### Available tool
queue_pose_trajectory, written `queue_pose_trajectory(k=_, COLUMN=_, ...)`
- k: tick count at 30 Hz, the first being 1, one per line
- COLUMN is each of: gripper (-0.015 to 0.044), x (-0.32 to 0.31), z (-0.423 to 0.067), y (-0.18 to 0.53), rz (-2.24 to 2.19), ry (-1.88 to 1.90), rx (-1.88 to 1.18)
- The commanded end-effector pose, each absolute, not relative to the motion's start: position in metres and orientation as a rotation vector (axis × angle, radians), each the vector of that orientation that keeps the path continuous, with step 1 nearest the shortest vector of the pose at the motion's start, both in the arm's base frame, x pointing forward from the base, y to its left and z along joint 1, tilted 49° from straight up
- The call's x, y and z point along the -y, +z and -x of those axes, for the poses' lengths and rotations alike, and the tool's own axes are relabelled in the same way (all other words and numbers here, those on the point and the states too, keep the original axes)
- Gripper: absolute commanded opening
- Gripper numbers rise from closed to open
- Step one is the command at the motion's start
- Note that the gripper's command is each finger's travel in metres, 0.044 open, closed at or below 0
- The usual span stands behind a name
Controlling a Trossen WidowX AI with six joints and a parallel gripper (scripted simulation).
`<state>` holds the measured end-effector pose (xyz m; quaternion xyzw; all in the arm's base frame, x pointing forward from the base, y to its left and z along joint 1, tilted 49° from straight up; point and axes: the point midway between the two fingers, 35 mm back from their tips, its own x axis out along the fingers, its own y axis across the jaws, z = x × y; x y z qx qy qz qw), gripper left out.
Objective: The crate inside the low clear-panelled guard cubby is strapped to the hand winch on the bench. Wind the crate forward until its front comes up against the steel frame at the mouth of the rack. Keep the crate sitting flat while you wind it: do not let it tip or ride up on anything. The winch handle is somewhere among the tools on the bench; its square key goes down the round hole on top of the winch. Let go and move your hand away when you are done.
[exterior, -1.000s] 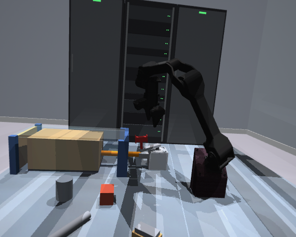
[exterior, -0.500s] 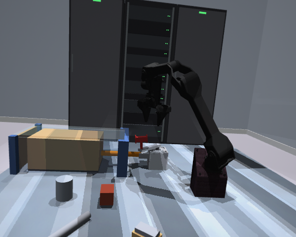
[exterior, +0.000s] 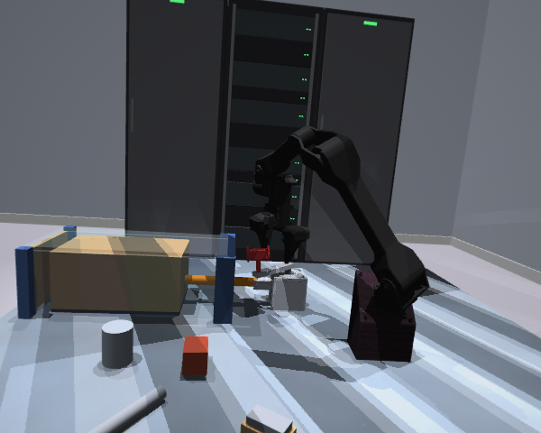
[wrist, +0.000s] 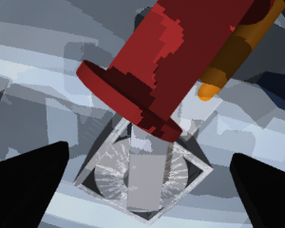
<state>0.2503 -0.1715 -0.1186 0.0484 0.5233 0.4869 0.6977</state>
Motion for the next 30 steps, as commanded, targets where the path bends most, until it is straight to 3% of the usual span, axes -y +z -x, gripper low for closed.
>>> queue_pose_trajectory(k=1, gripper=0.0440, x=0.165, z=-0.250, y=-0.124, rz=-0.117, ry=1.086, rx=-1.167)
queue_pose_trajectory(k=30, gripper=0.0440, x=0.139, z=-0.250, y=-0.149, rz=-0.152, ry=1.062, rx=-1.190)
